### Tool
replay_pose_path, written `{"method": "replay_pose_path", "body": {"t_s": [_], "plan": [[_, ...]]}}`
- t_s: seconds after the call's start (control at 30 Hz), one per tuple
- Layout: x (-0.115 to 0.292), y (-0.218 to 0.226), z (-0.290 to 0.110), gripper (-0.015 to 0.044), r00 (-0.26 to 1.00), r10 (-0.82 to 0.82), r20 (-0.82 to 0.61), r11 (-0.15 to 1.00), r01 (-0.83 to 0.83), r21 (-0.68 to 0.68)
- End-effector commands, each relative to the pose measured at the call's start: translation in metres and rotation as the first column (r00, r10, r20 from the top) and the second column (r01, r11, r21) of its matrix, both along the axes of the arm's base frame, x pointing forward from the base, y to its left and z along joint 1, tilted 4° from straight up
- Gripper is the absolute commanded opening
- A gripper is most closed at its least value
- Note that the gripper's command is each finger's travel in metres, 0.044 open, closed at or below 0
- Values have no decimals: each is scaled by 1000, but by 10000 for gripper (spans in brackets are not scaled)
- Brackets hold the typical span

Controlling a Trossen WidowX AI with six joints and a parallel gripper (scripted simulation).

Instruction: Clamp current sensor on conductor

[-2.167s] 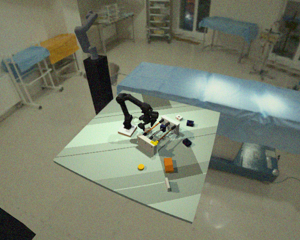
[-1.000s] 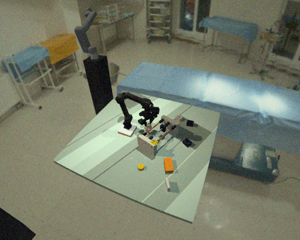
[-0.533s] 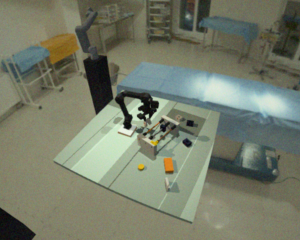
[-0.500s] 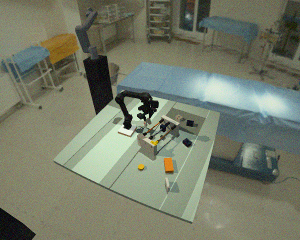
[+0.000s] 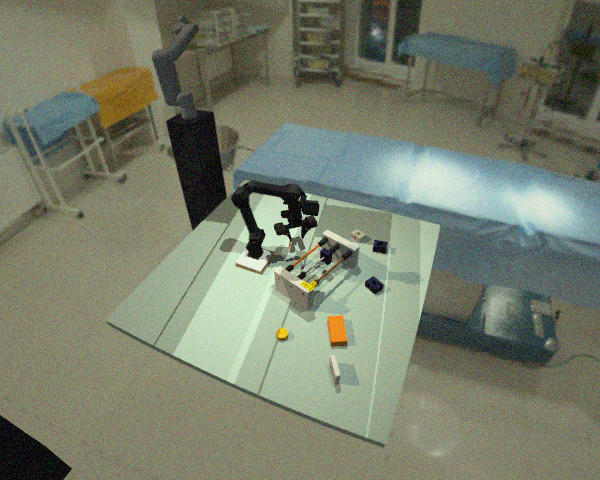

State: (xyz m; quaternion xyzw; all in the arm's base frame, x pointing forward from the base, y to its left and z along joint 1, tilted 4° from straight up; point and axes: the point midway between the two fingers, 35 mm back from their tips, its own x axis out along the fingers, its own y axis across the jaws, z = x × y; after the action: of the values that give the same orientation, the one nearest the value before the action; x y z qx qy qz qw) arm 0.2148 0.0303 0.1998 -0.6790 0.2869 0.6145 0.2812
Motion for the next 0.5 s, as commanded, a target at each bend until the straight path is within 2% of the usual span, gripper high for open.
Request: {"method": "replay_pose_path", "body": {"t_s": [0.0,0.23,0.47], "plan": [[8,-1,2,0,986,-164,25,986,164,13],[17,-3,3,0,912,-407,44,913,405,44],[27,-5,4,0,779,-624,54,781,619,83]]}}
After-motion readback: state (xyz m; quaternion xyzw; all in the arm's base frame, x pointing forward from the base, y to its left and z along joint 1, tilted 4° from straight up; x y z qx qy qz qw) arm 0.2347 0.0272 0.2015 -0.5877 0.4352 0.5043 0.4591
